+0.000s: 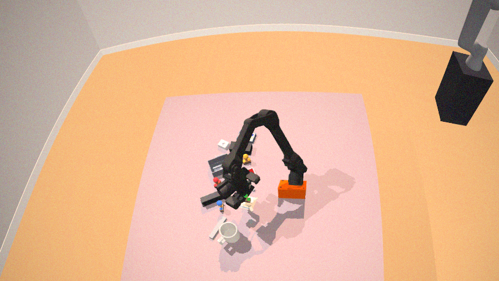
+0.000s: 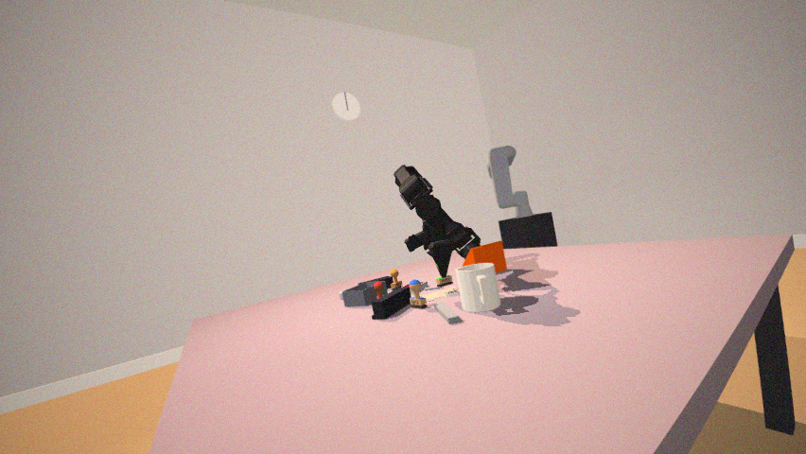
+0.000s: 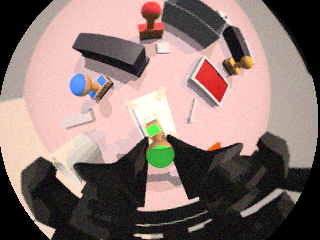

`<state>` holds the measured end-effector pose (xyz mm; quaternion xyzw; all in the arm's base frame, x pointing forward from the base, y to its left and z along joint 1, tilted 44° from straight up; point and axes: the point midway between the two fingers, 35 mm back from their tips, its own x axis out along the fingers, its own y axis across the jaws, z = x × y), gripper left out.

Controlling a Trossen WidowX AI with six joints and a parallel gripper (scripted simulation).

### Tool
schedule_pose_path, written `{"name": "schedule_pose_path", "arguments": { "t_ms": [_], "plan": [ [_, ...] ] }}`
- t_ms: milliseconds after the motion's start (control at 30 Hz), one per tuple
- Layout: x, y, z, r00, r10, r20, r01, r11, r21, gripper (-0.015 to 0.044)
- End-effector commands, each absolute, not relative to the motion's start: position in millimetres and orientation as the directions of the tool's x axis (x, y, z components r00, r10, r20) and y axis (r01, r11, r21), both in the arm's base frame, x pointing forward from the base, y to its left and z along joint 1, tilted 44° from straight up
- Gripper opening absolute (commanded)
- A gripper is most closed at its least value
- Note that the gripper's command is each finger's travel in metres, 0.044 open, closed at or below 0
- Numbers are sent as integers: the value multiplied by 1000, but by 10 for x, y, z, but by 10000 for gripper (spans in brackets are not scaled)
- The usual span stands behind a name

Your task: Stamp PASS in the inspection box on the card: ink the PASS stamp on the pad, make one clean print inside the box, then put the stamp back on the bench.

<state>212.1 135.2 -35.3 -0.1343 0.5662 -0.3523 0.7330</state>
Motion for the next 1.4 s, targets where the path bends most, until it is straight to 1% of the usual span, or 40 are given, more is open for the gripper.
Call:
{"name": "schedule_pose_path", "arguments": {
  "t_ms": [0, 933, 1367],
  "plan": [
    [2128, 1433, -294, 115, -660, -743, 372, 722, -584, 0],
    [2077, 1688, 11, 114, -659, -743, 371, 722, -584, 0],
    [2595, 1252, 563, 116, -641, -758, 365, 738, -568, 0]
  ]
}}
